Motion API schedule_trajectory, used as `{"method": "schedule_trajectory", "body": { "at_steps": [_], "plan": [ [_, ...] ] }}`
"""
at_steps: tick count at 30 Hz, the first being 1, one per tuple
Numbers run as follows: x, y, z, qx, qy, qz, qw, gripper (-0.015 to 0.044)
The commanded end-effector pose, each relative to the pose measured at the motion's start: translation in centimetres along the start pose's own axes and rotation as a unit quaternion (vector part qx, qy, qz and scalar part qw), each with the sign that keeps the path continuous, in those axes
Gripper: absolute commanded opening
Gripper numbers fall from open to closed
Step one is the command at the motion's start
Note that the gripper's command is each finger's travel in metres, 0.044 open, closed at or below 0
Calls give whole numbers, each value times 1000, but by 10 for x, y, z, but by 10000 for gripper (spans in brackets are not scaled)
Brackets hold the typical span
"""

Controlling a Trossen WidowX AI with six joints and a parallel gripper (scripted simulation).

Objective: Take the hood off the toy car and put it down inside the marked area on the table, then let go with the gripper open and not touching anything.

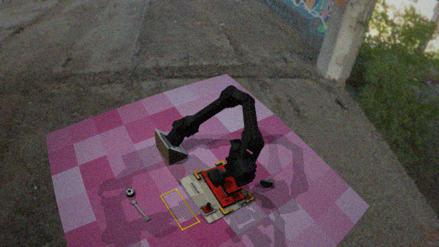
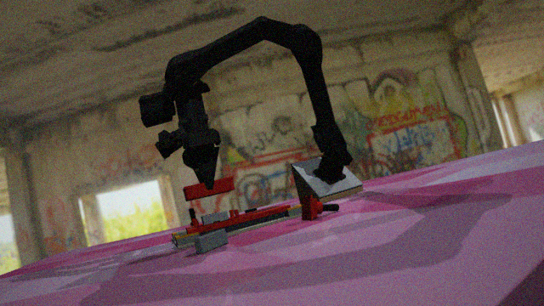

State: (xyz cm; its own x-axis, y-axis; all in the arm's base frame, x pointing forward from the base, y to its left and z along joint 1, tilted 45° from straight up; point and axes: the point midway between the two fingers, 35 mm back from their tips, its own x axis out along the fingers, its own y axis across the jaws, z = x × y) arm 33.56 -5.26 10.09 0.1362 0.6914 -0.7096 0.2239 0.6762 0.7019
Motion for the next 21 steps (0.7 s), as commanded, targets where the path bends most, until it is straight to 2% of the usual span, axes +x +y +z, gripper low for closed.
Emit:
{"method": "schedule_trajectory", "body": {
  "at_steps": [1, 6, 21],
  "plan": [
    [-17, -1, 0, -3, -2, -2, 1000, 0],
    [-12, -11, 3, 1, -3, -2, 1000, 0],
    [-22, -118, 7, 1, -6, -14, 1000, 0]
  ]
}}
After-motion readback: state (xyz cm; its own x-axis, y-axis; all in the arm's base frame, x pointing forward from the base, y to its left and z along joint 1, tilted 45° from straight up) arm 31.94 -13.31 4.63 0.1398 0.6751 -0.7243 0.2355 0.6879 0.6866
